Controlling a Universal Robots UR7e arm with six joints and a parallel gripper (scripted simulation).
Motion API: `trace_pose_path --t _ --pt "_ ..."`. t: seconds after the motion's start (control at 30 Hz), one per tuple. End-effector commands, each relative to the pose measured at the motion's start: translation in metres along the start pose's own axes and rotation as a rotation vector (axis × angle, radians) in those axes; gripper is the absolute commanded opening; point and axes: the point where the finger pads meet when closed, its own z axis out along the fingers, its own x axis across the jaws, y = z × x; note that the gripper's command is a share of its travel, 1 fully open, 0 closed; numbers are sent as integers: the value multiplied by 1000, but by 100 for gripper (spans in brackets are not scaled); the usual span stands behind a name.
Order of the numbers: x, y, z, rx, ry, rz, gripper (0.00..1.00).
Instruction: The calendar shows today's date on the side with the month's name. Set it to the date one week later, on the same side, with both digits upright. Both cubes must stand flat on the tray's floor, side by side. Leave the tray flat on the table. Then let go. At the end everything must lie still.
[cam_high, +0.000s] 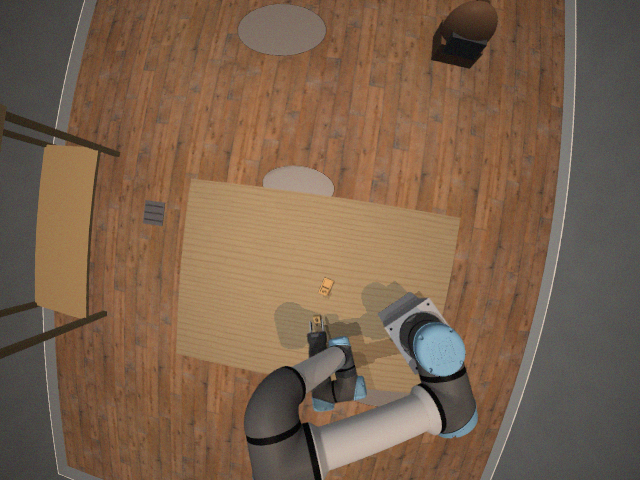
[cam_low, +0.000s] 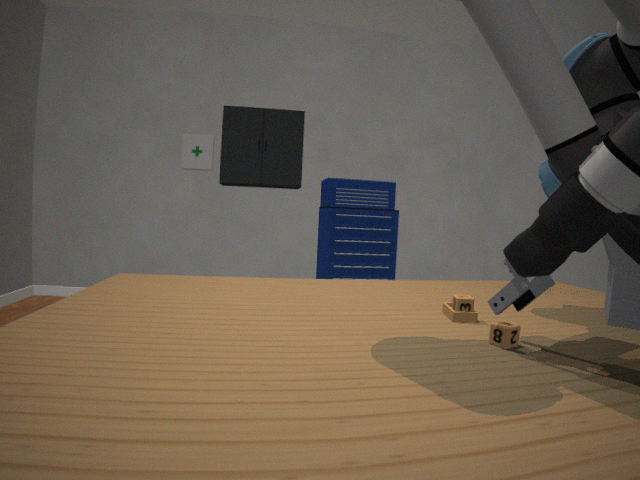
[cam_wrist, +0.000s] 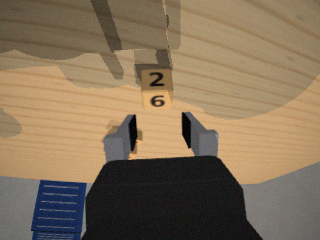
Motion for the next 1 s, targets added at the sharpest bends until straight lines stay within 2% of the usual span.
trace_pose_path --t 0.0,0.6,0.97 --pt "1 -7 8 -1 1 3 87" --pt "1 -26 27 -1 1 3 87" --pt "1 -30 31 0 1 3 87"
